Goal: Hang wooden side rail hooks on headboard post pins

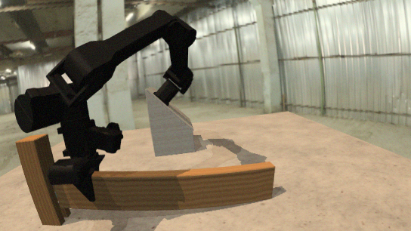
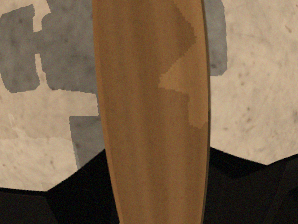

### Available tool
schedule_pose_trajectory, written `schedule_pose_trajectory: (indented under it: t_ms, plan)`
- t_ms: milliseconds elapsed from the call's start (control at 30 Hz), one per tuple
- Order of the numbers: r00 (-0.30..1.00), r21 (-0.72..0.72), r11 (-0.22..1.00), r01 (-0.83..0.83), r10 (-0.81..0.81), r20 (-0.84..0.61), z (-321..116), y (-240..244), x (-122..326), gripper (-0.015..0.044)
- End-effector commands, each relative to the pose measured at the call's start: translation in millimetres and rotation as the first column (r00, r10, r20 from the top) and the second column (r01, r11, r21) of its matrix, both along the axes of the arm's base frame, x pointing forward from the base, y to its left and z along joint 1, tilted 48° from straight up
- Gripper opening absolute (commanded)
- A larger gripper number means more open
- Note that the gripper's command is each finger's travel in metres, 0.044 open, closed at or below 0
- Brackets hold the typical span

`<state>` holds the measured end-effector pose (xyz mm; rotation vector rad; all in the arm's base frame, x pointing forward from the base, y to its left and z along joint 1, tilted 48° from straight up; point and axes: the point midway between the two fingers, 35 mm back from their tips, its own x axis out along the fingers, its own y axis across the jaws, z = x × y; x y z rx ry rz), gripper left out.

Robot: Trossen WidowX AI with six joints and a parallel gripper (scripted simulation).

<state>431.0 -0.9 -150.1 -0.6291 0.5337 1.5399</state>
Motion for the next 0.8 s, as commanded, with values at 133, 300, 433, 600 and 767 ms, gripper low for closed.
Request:
schedule_pose_trajectory:
  t_ms: [133, 300, 433, 600, 767]
  plan:
    - [1.000, -0.006, 1.000, 0.010, -0.010, 0.012, 1.7, -8.5, 3.6, 0.0000]
    - [1.000, -0.006, 1.000, 0.010, -0.010, 0.012, 1.6, -9.0, 4.0, 0.0000]
    - [1.000, -0.006, 1.000, 0.010, -0.010, 0.012, 1.3, -9.2, 4.3, 0.0000]
    - [1.000, -0.006, 1.000, 0.010, -0.010, 0.012, 1.0, -9.3, 4.7, 0.0000]
    - [1.000, -0.006, 1.000, 0.010, -0.010, 0.012, 0.6, -9.4, 5.1, 0.0000]
